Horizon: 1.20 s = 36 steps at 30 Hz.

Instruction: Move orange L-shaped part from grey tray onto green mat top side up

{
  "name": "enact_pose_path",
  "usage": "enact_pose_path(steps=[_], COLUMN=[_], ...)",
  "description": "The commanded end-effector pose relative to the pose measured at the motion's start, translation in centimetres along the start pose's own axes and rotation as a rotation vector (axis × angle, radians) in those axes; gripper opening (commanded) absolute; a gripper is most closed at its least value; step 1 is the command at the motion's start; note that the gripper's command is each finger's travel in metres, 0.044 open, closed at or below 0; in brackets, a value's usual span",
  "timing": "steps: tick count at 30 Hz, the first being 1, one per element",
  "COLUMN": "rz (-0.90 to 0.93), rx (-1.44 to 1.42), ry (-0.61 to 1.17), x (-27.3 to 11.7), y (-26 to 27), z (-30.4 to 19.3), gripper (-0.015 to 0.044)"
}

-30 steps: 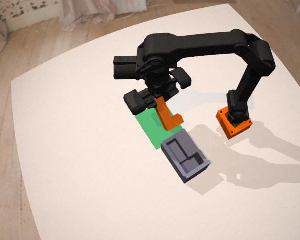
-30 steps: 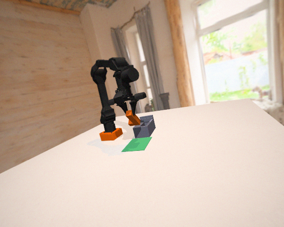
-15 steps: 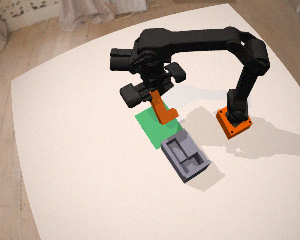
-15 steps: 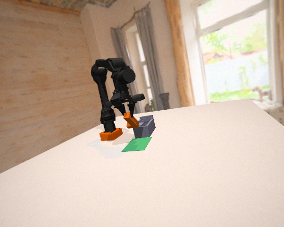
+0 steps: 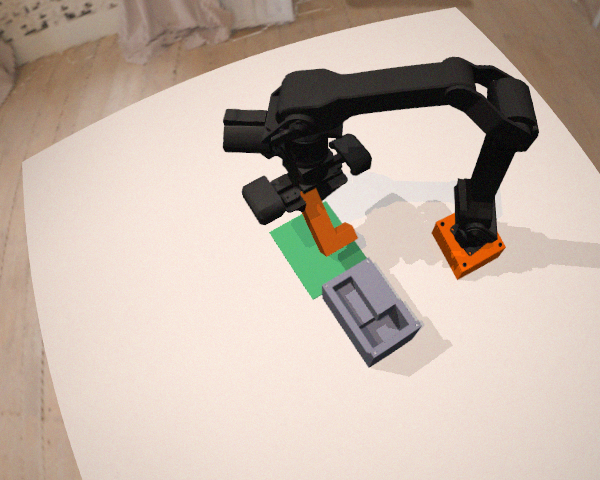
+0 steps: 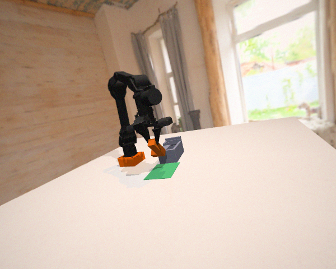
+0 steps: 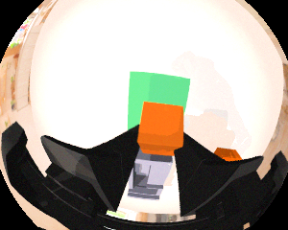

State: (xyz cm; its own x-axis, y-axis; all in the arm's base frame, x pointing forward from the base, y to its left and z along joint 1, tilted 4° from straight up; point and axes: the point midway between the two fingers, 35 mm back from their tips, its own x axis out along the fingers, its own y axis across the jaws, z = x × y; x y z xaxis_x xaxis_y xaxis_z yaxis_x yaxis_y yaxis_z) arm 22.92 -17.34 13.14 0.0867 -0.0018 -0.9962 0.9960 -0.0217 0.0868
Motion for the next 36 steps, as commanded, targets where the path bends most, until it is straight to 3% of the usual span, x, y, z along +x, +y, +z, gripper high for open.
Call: enact_pose_path(steps=[1, 36], rz=[-0.001, -0.001], rx=[0.000, 0.000], ry=[0.005, 0.005], x=[0.7, 5.4], y=[0.0, -0.1], z=[-0.1, -0.1], gripper=[0.0000, 0.0000])
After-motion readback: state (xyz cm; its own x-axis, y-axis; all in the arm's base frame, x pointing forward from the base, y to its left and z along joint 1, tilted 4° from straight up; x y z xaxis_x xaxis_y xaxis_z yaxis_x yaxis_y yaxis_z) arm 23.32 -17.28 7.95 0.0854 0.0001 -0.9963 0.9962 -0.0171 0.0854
